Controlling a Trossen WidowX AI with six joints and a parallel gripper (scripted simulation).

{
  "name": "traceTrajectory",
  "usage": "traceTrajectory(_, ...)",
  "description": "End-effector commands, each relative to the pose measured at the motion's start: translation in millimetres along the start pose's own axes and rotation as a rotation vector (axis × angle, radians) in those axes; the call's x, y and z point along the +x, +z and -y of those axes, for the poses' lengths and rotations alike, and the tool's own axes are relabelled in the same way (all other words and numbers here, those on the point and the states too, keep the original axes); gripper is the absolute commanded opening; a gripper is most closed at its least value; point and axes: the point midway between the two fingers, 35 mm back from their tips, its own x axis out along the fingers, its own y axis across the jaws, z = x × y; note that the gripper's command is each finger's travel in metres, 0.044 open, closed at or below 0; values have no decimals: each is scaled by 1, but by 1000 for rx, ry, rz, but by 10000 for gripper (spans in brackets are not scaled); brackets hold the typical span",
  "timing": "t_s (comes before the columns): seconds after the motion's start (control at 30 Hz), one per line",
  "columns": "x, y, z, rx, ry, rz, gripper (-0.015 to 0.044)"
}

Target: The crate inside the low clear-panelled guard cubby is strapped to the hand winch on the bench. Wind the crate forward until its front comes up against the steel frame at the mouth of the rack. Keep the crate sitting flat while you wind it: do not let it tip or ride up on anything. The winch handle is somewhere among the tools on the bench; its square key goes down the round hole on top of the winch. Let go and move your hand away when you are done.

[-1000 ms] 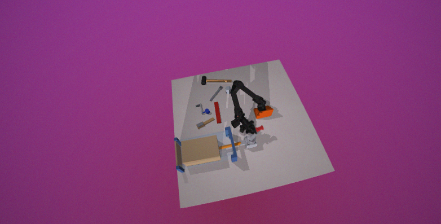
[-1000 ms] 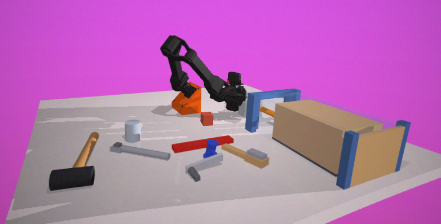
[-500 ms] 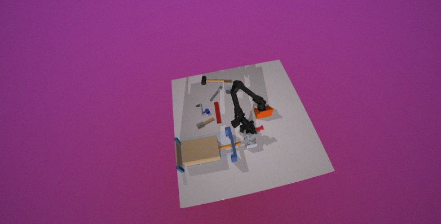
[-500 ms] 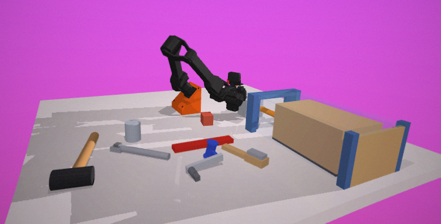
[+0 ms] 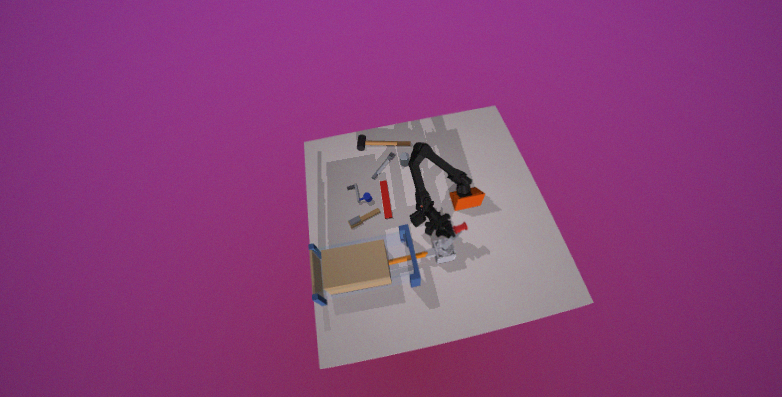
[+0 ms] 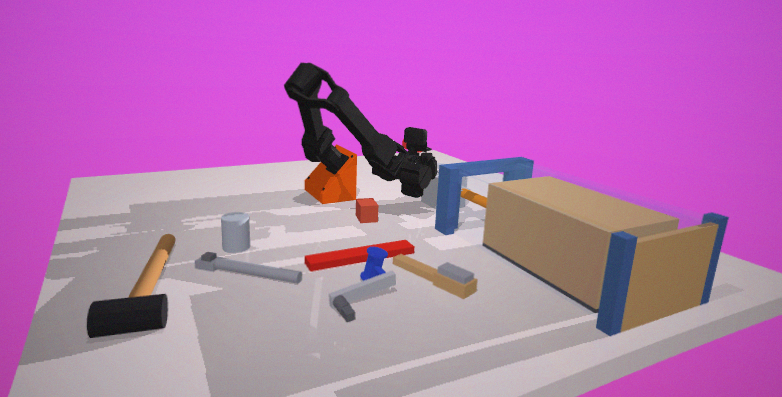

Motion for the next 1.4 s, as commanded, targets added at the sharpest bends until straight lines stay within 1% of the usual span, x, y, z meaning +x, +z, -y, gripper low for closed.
traceTrajectory(0.0,0,0,1,-1,-9,1,240)
traceTrajectory(1.37,0,-2,-4,0,0,0,240)
